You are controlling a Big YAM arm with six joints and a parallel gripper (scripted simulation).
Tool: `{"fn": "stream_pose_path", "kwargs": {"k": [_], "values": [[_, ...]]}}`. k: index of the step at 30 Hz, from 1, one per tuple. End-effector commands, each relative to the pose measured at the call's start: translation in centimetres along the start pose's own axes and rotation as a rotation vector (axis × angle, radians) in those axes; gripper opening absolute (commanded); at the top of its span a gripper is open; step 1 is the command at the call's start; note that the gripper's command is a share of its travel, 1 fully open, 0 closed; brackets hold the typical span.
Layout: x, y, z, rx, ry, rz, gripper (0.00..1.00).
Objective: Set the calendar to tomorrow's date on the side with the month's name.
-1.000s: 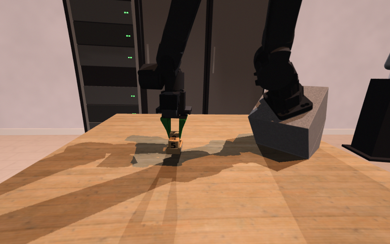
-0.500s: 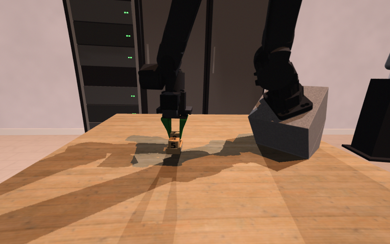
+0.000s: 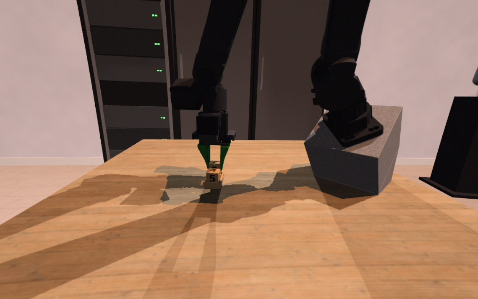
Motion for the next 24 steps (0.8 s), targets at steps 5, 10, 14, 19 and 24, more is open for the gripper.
{"fn": "stream_pose_path", "kwargs": {"k": [5,10,14,19,24], "values": [[-0.31,-0.71,-0.41,0.027,-0.002,-0.006,0.26],[-0.31,-0.71,-0.41,0.027,-0.002,-0.006,0.26],[-0.33,-0.76,-0.41,0.027,-0.003,-0.006,0.26],[-0.41,-0.96,-0.42,0.028,-0.003,-0.009,0.26],[-0.47,-1.10,-0.42,0.028,-0.003,-0.011,0.26]]}}
Point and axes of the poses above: the point where the finger pads meet when closed, its own z axis out along the fingers, its own y axis across the jaws, x = y × z, the point moved 5 cm from there along -z, back along the fingers, and after that the axes turned 11 degrees about z, right-handed, at the moved point
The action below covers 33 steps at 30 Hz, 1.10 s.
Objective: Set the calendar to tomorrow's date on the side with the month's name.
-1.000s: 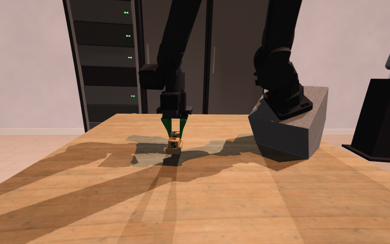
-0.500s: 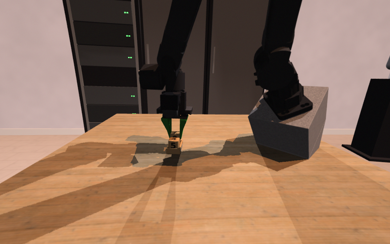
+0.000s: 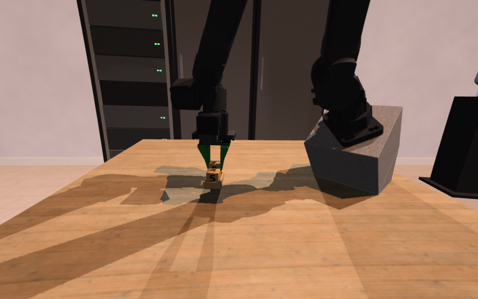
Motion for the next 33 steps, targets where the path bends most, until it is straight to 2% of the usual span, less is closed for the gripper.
{"fn": "stream_pose_path", "kwargs": {"k": [1,33], "values": [[-0.47,-1.10,-0.42,0.028,-0.003,-0.011,0.26],[-0.59,-1.41,-0.43,0.029,-0.004,-0.015,0.26]]}}
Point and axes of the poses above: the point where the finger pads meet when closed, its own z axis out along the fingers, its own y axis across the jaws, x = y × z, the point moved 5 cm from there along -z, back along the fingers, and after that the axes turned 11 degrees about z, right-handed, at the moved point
